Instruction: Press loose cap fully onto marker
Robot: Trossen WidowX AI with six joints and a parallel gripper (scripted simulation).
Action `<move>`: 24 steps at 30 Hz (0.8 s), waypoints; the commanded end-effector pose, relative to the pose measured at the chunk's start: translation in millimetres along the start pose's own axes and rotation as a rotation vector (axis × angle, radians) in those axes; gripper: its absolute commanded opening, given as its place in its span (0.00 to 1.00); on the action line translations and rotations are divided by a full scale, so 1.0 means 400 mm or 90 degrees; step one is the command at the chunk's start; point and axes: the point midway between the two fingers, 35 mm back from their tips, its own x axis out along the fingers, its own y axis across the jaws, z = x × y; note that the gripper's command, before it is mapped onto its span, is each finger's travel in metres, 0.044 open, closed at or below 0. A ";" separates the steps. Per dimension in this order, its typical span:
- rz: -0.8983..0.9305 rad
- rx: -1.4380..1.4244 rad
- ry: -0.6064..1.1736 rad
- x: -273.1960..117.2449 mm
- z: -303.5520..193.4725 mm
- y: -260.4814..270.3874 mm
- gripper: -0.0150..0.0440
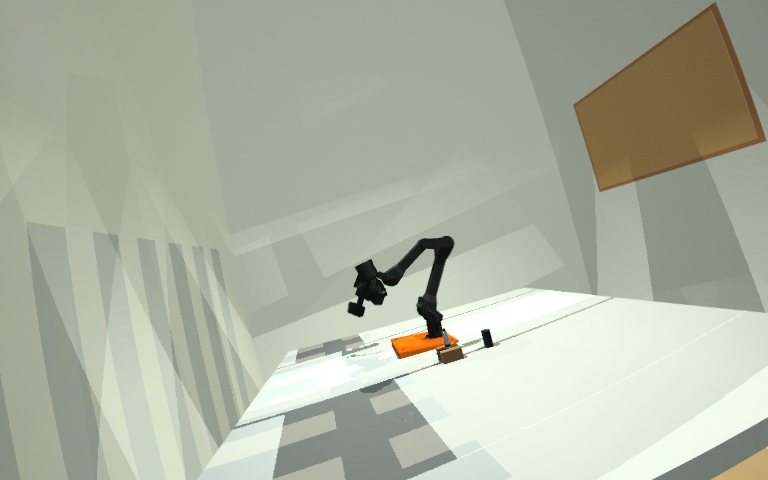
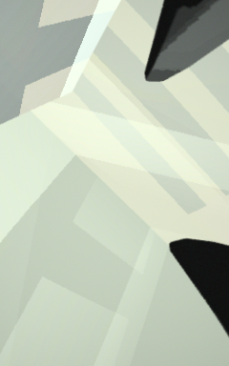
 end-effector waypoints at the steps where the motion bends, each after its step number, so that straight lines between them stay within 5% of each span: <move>1: -0.006 -0.006 0.005 -0.003 -0.005 -0.005 0.89; 6: -0.145 -0.161 0.129 -0.103 -0.114 -0.122 0.67; 15: -0.379 -0.498 0.424 -0.430 -0.214 -0.319 0.67; 24: -0.537 -0.846 0.749 -0.804 -0.119 -0.388 0.67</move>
